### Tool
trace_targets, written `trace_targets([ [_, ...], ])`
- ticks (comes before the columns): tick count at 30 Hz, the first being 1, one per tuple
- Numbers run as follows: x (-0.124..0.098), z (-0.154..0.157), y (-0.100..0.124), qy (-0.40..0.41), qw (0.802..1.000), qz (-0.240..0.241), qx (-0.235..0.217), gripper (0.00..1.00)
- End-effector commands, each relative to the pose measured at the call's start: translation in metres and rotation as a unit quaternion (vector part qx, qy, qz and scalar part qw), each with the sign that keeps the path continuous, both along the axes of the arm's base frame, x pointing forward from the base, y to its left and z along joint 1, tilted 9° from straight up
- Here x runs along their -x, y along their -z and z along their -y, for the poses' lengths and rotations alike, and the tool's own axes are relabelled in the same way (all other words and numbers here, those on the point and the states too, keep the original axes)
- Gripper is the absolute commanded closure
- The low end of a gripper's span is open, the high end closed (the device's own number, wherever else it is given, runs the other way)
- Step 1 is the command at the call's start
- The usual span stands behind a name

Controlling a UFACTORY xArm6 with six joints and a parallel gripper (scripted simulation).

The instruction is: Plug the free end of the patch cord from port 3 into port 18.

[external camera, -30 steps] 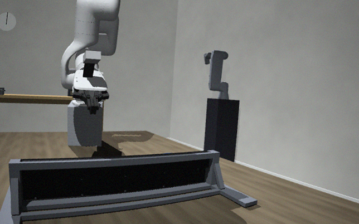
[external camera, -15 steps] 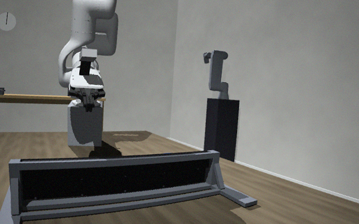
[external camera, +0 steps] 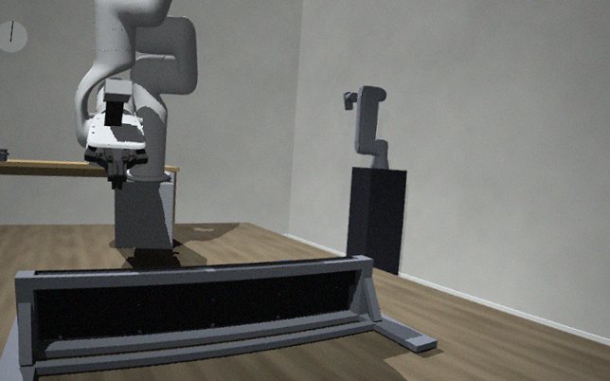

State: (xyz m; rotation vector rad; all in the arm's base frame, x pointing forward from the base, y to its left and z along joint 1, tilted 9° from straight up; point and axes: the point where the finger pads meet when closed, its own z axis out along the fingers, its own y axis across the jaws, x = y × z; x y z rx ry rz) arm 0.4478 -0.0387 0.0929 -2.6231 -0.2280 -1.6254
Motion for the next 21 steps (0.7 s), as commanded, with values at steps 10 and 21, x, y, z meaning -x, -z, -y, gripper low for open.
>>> trace_targets([
  [10,-0.007,0.034,-0.002,-0.005,1.0,0.0,-0.003,1.0],
  [21,-0.019,0.033,0.004,-0.005,1.0,0.0,-0.003,1.0],
])
